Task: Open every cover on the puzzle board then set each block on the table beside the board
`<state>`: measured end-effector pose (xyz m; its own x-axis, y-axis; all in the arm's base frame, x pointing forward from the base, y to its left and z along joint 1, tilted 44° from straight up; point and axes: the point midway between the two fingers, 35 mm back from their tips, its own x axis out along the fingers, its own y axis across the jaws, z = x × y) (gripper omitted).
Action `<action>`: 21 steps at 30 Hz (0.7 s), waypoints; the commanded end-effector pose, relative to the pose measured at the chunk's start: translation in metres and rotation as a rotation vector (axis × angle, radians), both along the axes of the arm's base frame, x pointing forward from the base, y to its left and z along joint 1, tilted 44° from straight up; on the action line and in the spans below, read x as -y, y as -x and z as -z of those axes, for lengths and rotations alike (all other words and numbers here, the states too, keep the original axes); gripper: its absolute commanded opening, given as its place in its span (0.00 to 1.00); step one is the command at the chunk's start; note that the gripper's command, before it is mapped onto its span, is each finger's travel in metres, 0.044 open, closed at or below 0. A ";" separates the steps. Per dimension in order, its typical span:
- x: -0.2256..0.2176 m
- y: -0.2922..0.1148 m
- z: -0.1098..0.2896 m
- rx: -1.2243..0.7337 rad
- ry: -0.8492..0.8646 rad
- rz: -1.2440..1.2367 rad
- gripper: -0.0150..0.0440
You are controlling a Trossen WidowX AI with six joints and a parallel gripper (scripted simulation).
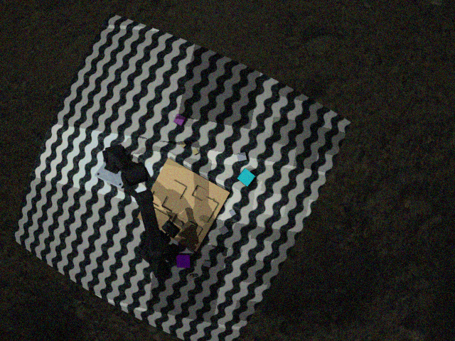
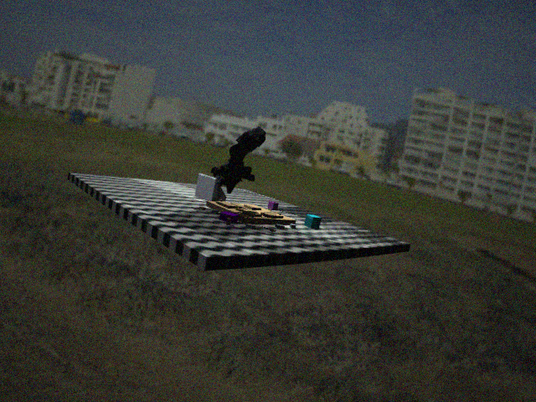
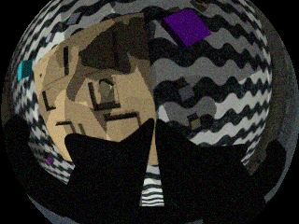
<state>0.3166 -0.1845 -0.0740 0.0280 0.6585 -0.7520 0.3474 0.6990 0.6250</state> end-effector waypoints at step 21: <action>-0.057 -0.040 -0.038 -0.285 -0.042 0.316 0.25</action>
<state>0.3568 -0.1324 -0.0326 0.0323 0.6756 -0.7365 0.6968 0.5131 0.5012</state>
